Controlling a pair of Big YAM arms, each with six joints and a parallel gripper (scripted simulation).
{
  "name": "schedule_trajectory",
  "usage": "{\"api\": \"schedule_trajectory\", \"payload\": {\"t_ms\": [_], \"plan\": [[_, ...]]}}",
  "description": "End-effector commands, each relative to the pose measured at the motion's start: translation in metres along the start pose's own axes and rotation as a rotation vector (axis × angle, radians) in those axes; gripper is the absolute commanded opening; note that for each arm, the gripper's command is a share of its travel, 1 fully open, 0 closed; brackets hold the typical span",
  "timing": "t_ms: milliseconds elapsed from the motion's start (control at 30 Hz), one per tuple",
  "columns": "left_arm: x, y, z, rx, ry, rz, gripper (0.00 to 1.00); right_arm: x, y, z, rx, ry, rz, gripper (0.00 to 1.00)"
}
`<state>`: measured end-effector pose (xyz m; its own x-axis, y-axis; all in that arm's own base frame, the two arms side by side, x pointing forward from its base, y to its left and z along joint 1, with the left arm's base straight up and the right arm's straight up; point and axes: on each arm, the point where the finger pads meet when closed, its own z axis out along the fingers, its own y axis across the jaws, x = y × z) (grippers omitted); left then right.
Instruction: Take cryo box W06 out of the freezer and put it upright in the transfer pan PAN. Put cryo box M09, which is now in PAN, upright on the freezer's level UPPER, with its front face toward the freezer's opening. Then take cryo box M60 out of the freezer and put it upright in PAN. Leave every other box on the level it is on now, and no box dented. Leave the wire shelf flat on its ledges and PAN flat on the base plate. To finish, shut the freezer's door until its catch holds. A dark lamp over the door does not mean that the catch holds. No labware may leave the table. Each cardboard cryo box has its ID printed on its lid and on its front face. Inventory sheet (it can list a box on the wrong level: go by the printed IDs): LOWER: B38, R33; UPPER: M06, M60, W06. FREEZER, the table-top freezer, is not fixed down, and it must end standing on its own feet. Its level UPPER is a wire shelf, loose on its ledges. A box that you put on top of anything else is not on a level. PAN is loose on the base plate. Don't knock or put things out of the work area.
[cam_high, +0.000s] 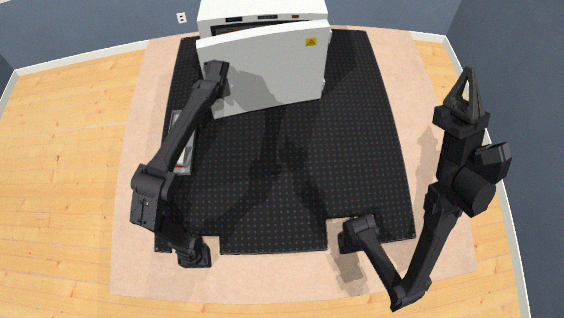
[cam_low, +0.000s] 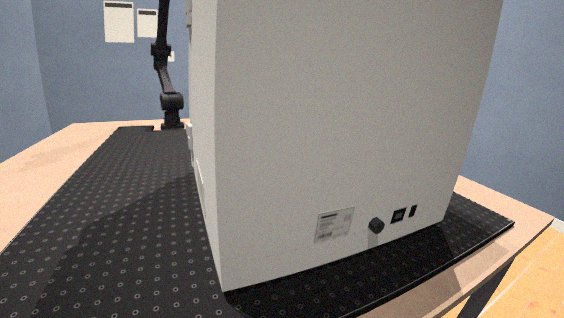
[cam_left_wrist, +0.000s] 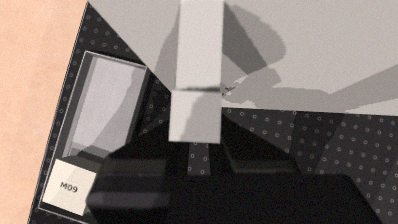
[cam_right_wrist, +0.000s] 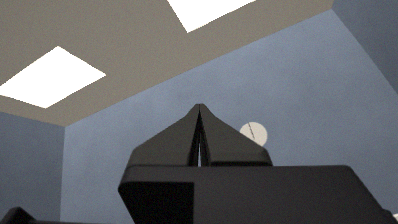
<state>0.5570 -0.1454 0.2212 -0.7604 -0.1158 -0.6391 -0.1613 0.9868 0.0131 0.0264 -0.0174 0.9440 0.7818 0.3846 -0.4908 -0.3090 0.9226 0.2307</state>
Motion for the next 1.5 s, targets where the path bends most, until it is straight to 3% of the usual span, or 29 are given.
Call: {"api": "schedule_trajectory", "payload": {"t_ms": [0,100,133,467,533,600,700,1033,1100,1200,1467], "plan": [[-0.004,-0.005,-0.02,-0.003,-0.025,-0.05,0.0,-0.018,0.004,-0.008,-0.069,-0.073,-0.001,0.0],[0.002,-0.006,-0.025,-0.009,-0.025,-0.058,0.0,-0.031,0.007,-0.016,-0.082,-0.087,0.0,0.0],[0.004,-0.006,-0.026,-0.013,-0.025,-0.063,0.0,-0.053,0.011,-0.022,-0.076,-0.116,-0.016,0.0],[0.019,-0.009,-0.04,-0.045,-0.026,-0.105,0.0,-0.077,0.017,-0.041,-0.074,-0.098,0.003,0.0],[0.001,-0.021,-0.046,-0.042,-0.052,-0.134,0.0,-0.073,0.014,-0.044,-0.117,-0.142,0.007,0.0],[0.029,-0.01,-0.046,-0.062,-0.023,-0.122,0.0,-0.081,0.014,-0.05,-0.144,-0.185,0.013,0.0],[0.035,-0.012,-0.05,-0.071,-0.022,-0.133,0.0,-0.109,0.016,-0.063,-0.145,-0.209,0.011,0.0],[0.044,-0.019,-0.067,-0.093,-0.033,-0.179,0.0,-0.132,0.018,-0.084,-0.138,-0.191,0.002,0.0],[0.033,-0.031,-0.069,-0.096,-0.044,-0.203,0.0,-0.129,0.014,-0.087,-0.173,-0.243,0.021,0.0],[0.062,-0.02,-0.071,-0.121,-0.02,-0.195,0.0,-0.141,0.012,-0.097,-0.195,-0.288,0.027,0.0],[0.069,-0.031,-0.086,-0.141,-0.029,-0.239,0.0,-0.179,0.009,-0.125,-0.191,-0.29,0.021,0.0]]}}
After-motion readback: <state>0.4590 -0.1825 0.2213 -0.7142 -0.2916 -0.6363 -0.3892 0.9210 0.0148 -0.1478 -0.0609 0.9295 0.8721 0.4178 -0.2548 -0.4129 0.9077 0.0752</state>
